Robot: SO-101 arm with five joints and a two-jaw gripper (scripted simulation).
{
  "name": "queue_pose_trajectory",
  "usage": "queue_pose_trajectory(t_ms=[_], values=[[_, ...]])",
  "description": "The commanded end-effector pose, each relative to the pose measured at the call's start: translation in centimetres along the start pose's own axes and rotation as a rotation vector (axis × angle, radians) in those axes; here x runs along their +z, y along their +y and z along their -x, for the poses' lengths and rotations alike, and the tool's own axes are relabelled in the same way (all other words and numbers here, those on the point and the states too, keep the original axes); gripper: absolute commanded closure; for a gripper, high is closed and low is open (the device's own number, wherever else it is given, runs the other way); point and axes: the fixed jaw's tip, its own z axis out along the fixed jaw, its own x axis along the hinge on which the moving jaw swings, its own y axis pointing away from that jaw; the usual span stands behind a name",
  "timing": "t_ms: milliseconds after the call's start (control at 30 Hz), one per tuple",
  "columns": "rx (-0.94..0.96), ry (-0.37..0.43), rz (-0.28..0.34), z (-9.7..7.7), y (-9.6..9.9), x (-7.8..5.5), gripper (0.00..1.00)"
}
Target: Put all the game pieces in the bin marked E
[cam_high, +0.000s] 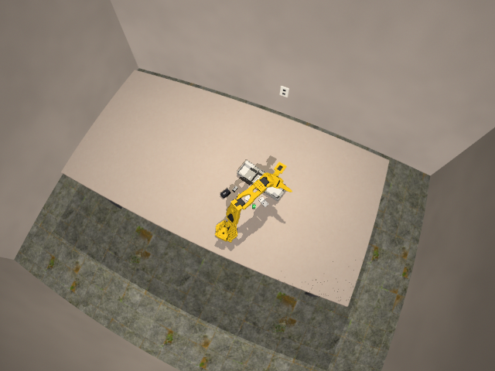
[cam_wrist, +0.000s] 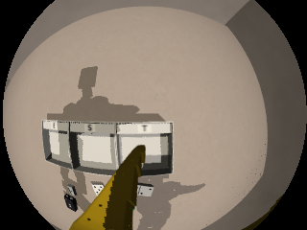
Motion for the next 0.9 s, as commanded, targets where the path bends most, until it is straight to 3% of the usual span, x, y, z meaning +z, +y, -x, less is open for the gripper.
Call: queue_pose_trajectory(t_ms=[0,333,867], values=[[-0.004,-0.067,-0.022,1.3,-0.6,-1.0,0.00],[-0.004,-0.054,-0.019,1.1,-0.5,-0.7,0.00],[-0.004,0.101,0.025,-1.9,0.3,2.9,0.00]])
